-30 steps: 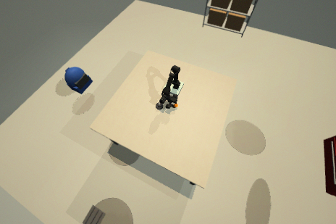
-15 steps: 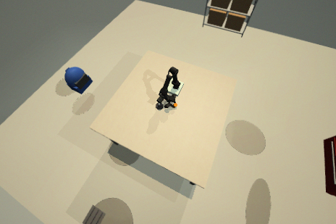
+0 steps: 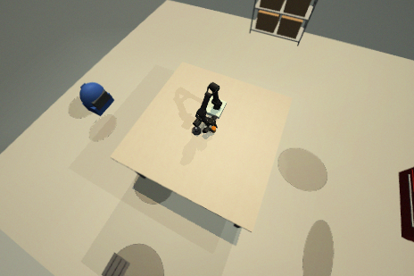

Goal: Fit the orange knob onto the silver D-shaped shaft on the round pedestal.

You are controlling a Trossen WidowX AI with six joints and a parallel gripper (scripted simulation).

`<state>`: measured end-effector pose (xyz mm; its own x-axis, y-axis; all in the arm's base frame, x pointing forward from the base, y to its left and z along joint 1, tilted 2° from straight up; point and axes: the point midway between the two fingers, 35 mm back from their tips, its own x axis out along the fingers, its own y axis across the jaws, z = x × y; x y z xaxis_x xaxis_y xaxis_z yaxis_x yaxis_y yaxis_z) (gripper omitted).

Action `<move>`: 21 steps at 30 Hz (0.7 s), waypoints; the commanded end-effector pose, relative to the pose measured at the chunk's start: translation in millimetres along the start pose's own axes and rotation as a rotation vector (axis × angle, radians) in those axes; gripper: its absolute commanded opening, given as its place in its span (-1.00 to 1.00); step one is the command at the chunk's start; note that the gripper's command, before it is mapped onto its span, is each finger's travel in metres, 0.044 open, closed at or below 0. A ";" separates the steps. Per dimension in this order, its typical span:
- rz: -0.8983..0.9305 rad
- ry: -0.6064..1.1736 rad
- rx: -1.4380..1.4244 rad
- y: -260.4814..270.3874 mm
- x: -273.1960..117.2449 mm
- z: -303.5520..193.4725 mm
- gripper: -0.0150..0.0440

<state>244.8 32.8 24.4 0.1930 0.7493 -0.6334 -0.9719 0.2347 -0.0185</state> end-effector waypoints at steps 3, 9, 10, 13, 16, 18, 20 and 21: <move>-0.001 0.000 0.001 -0.1 0.1 0.1 0.39; -0.001 0.000 0.001 -0.1 0.1 0.1 0.39; -0.001 0.000 0.001 -0.1 0.1 0.1 0.39; -0.001 0.000 0.001 -0.1 0.1 0.1 0.39; -0.001 0.000 0.001 -0.1 0.1 0.1 0.39; -0.001 0.000 0.001 -0.1 0.1 0.1 0.39; -0.001 0.000 0.001 -0.1 0.1 0.1 0.48; -0.001 0.000 0.001 -0.1 0.1 0.1 0.57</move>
<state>244.8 32.9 24.4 0.1928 0.7494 -0.6334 -0.9720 0.2344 -0.0185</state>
